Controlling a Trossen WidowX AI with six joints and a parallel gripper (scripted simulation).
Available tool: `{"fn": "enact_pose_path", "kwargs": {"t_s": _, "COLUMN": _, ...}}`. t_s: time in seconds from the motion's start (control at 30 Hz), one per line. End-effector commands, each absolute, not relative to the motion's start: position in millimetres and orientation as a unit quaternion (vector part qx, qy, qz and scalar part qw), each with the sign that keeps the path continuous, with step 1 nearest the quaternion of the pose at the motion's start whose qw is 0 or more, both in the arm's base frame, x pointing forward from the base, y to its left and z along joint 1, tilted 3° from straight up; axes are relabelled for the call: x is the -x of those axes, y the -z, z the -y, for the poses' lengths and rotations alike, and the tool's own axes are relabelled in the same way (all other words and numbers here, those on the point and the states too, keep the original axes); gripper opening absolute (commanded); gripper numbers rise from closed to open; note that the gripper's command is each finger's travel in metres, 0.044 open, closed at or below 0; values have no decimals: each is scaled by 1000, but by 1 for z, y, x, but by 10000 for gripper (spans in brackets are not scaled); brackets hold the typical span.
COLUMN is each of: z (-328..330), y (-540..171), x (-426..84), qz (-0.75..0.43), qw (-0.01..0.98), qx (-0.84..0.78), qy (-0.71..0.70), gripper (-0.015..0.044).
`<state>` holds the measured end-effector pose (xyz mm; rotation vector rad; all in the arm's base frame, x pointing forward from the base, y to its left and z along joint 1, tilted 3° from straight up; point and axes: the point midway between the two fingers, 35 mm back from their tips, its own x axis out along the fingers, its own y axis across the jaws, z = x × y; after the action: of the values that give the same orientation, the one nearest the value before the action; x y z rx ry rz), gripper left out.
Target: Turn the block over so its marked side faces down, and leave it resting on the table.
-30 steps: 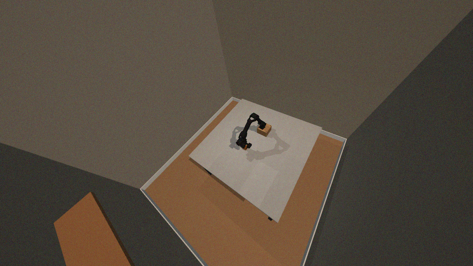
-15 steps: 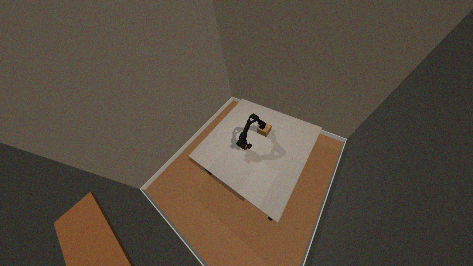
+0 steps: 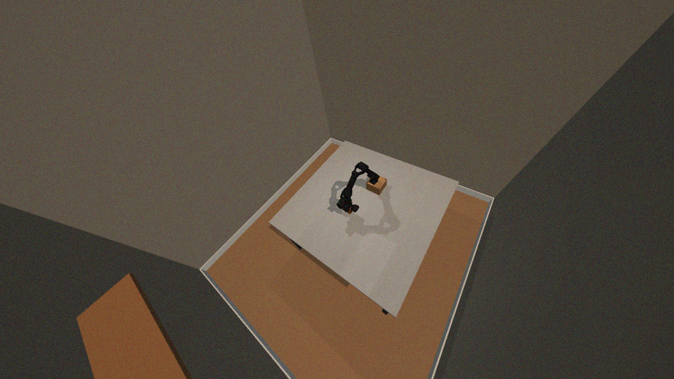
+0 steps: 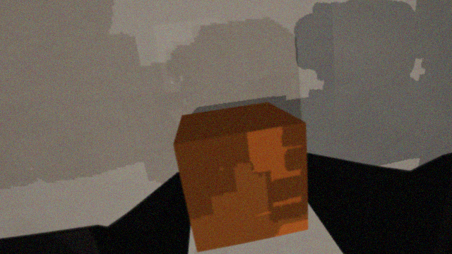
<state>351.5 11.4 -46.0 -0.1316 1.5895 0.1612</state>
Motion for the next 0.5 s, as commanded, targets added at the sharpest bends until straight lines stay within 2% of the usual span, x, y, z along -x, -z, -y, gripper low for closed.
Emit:
{"fn": "enact_pose_path", "kwargs": {"t_s": 0.0, "z": -11, "y": 47, "x": -351, "qz": -713, "qw": 695, "qx": 60, "qy": -70, "gripper": 110}}
{"fn": "enact_pose_path", "kwargs": {"t_s": 0.13, "z": -11, "y": 47, "x": -351, "qz": -713, "qw": 695, "qx": 60, "qy": -70, "gripper": 84}}
{"fn": "enact_pose_path", "kwargs": {"t_s": 0.23, "z": -11, "y": 36, "x": -352, "qz": -713, "qw": 695, "qx": 60, "qy": -70, "gripper": 5}}
{"fn": "enact_pose_path", "kwargs": {"t_s": 0.47, "z": -10, "y": 17, "x": -352, "qz": -713, "qw": 695, "qx": 60, "qy": -70, "gripper": 0}}
